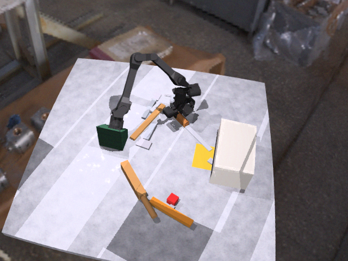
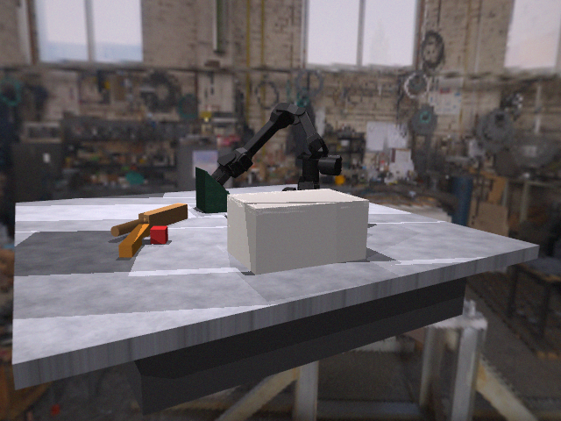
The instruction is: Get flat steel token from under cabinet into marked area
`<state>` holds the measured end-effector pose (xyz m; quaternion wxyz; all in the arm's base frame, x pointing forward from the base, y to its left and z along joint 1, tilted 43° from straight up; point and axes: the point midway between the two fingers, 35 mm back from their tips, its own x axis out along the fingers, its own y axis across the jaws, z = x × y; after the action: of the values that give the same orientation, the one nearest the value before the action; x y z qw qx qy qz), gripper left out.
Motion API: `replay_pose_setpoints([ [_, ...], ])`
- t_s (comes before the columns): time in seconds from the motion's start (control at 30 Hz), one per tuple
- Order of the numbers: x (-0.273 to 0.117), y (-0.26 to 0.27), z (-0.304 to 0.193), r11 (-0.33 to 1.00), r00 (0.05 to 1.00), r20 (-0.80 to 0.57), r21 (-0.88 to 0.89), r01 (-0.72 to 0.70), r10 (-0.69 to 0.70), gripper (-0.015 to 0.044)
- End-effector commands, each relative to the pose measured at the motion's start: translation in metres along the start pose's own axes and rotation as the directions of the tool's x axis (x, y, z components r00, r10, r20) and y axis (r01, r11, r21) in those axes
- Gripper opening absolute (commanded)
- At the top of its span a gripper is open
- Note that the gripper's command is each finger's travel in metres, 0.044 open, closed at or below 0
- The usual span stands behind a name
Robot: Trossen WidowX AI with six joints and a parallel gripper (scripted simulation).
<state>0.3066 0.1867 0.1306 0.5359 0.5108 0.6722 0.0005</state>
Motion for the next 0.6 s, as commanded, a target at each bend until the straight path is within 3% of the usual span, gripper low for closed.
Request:
replay_pose_setpoints([
  [0.0,0.000,0.001,0.009,1.000,1.000,0.002,-0.004,-0.003,0.003,0.0000],
  [0.57,0.000,0.000,0.037,1.000,1.000,0.003,-0.006,-0.001,0.001,0.0000],
])
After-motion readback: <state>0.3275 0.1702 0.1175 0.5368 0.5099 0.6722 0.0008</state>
